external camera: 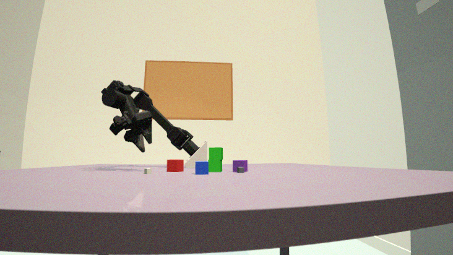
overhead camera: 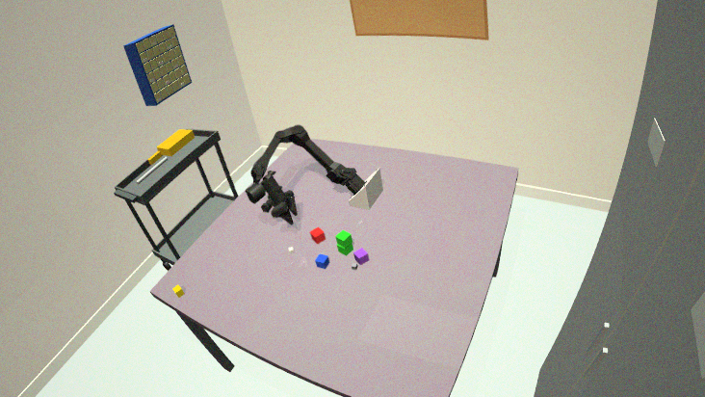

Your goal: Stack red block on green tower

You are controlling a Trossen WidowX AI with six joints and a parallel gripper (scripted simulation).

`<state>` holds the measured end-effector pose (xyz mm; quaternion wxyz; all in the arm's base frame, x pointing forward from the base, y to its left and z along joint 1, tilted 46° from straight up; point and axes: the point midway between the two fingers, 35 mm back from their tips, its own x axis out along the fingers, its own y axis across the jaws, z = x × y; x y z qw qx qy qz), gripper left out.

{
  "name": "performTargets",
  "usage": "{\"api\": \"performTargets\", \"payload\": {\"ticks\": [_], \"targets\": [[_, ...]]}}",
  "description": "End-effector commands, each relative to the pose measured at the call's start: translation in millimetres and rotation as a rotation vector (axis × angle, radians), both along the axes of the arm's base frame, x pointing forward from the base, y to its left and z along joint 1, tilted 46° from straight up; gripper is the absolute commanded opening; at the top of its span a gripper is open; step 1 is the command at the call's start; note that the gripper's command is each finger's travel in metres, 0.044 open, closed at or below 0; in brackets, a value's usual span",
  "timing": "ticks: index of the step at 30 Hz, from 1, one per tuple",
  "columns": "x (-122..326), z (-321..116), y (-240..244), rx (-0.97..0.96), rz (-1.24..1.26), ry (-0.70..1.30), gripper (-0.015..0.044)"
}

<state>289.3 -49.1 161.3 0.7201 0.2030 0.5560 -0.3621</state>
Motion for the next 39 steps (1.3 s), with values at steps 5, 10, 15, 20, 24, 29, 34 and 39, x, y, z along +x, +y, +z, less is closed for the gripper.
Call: {"api": "performTargets", "payload": {"ticks": [5,10,15,20,24,29,34,39], "targets": [[-3.5,-25.4,31.0,-0.137,0.107,0.131,0.044],[-6.5,-37.8,53.1,-0.248,0.196,0.193,0.044],[-10.4,-48.2,75.3,-0.37,0.295,0.236,0.044],[-15.1,-56.7,97.8,-0.5,0.401,0.259,0.044],[-16.7,-58.9,104.6,-0.54,0.434,0.261,0.044],[-15.1,-60.1,103.9,-0.539,0.435,0.261,0.044],[-10.6,-79.5,84.9,-0.539,0.435,0.26,0.044],[-9.7,-98.8,66.7,-0.542,0.434,0.26,0.044]]}}
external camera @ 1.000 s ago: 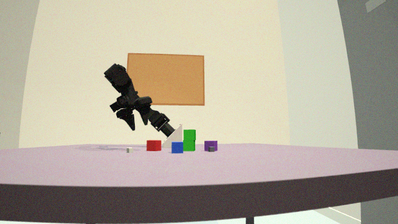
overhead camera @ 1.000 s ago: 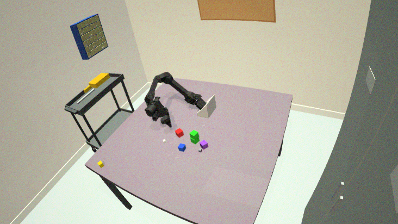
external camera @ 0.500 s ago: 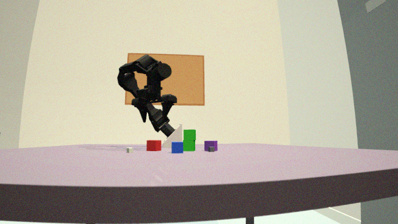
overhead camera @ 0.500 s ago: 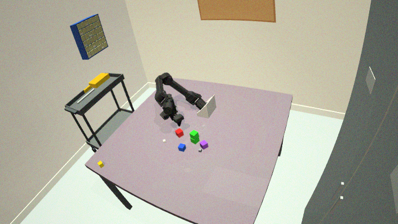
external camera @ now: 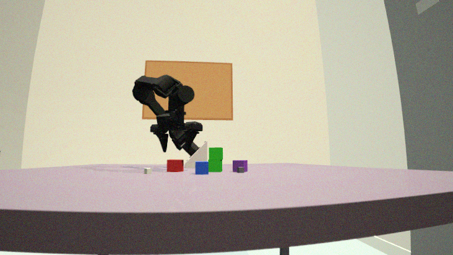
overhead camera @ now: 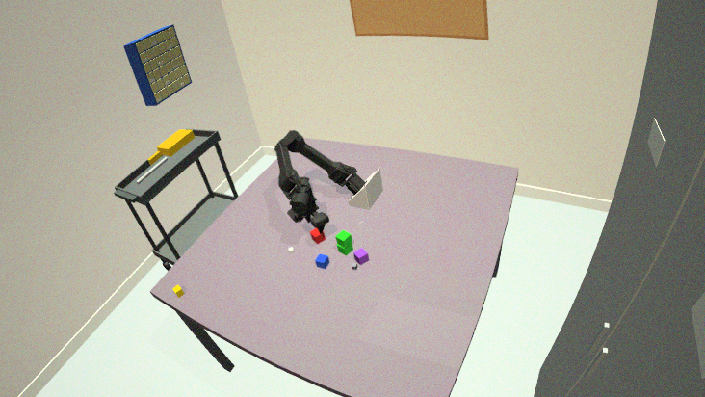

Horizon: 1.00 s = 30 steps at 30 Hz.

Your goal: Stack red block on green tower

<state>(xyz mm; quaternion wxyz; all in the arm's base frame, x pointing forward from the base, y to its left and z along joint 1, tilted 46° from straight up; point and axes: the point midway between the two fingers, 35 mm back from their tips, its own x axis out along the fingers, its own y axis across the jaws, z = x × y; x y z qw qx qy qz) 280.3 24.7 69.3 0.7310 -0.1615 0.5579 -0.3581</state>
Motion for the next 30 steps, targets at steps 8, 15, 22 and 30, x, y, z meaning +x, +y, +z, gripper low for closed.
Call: {"api": "performTargets", "payload": {"ticks": [8,15,22,30], "targets": [[0.4,-11.4,-11.4,-0.006,0.005,0.002,0.044],[2.4,-19.5,-19.3,-0.005,0.005,0.002,0.044],[3.9,-27.4,-27.4,-0.005,0.005,0.001,0.044],[5.1,-36.0,-36.9,-0.006,0.005,0.001,0.044]]}}
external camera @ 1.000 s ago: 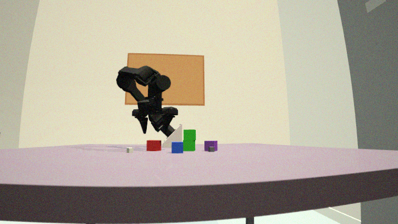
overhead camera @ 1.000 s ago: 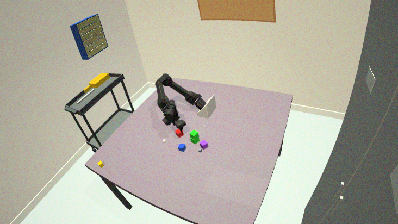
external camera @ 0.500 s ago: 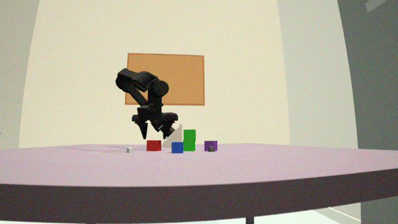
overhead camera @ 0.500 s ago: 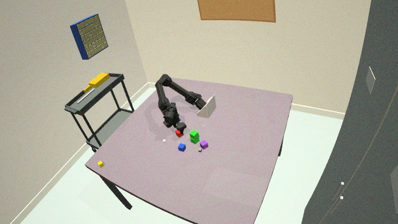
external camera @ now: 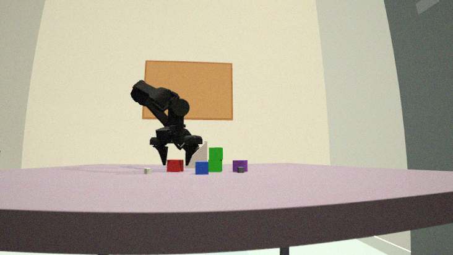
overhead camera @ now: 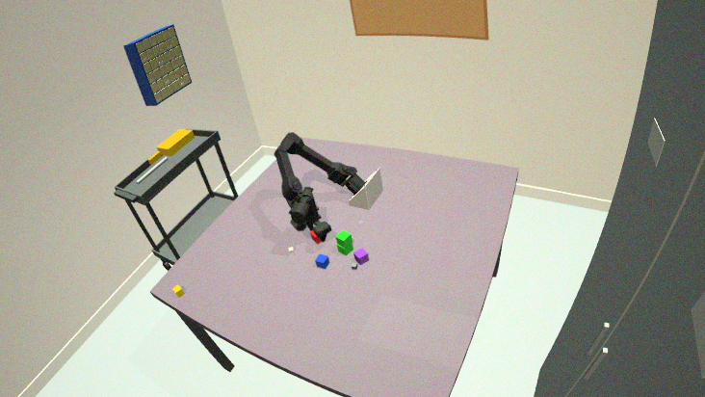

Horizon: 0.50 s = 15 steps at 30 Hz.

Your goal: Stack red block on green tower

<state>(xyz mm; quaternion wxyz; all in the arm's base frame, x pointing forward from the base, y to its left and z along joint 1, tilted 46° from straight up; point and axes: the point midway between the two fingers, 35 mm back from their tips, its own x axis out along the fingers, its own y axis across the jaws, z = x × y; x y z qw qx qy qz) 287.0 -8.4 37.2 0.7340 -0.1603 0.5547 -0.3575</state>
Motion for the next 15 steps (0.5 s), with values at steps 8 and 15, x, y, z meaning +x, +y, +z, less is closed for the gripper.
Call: {"api": "performTargets", "payload": {"ticks": [8,15], "targets": [[-1.2,-9.6,-10.4,-0.009,0.002,0.009,0.044],[-1.2,-9.6,-10.4,-0.009,0.002,0.009,0.044]]}}
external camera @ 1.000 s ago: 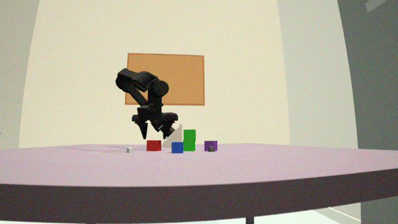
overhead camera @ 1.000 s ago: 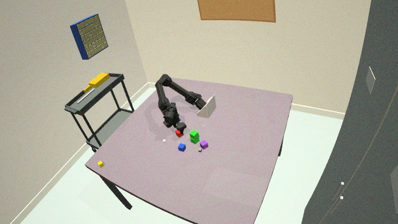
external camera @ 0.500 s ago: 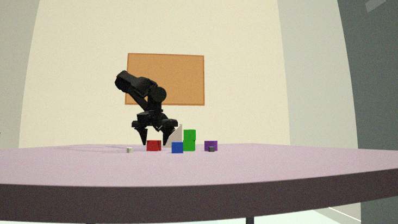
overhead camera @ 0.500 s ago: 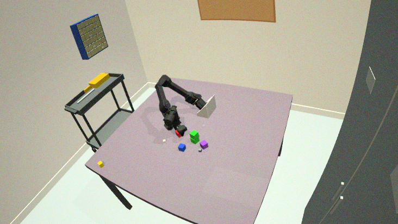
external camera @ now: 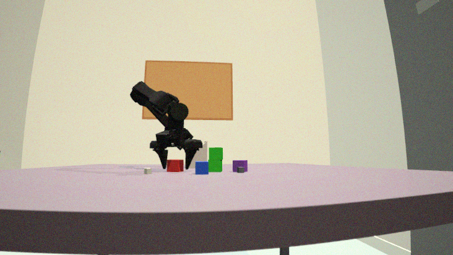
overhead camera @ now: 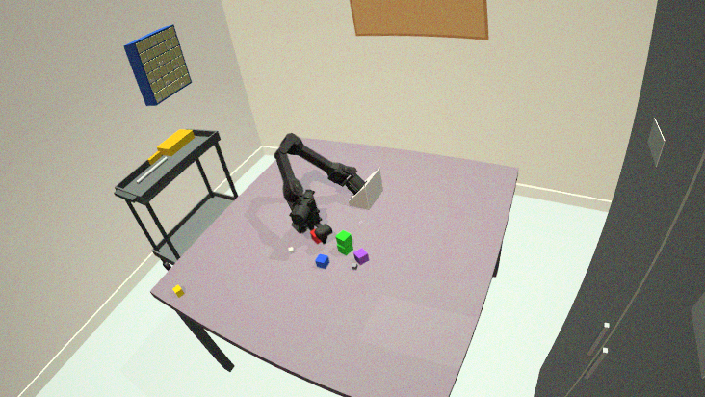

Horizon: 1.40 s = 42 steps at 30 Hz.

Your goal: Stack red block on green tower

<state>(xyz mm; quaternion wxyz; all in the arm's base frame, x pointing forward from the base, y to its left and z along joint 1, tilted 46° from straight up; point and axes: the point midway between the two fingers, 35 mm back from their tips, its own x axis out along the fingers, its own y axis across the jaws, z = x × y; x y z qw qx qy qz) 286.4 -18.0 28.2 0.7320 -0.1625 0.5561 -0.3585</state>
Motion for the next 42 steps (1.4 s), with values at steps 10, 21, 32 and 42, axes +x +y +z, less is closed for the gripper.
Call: {"api": "performTargets", "payload": {"ticks": [10,21,32,42], "targets": [[-0.6,-0.1,-0.3,-0.005,0.003,0.004,0.0309],[-0.6,-0.1,-0.3,-0.005,0.003,0.004,0.0157],[-4.6,25.4,27.1,-0.003,0.003,0.005,0.0],[-10.9,60.7,63.5,-0.001,0.003,0.006,0.0]]}}
